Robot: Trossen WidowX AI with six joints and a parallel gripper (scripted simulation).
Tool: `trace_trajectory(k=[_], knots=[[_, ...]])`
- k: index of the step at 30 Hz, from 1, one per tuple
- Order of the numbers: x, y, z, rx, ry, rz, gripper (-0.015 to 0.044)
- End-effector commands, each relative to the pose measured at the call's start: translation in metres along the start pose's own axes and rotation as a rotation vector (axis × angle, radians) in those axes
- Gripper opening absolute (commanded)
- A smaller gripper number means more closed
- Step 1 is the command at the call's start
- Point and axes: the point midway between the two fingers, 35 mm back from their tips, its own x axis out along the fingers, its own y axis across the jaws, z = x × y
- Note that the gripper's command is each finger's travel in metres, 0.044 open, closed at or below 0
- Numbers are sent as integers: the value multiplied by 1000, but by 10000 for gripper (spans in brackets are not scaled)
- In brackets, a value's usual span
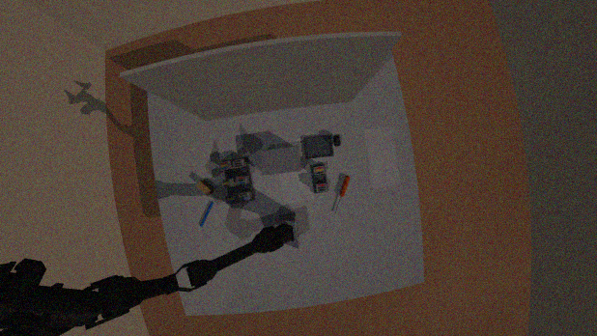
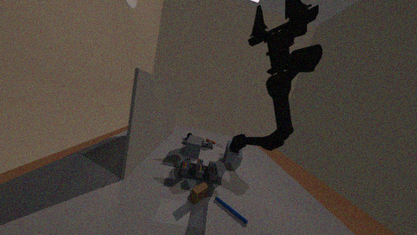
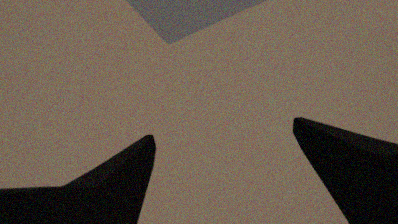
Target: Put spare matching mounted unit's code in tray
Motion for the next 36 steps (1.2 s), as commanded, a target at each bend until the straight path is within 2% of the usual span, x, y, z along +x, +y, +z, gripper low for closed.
trace_trajectory(k=[1, 8, 19, 26, 36], knots=[[15, -57, -11, -28, 61, -134, 440], [25, -169, -60, -91, 267, -389, 440], [3, -283, -135, -162, 587, -618, 440], [-47, -366, -201, -271, 961, -757, 440], [-160, -438, -285, -280, 1607, -777, 440]])
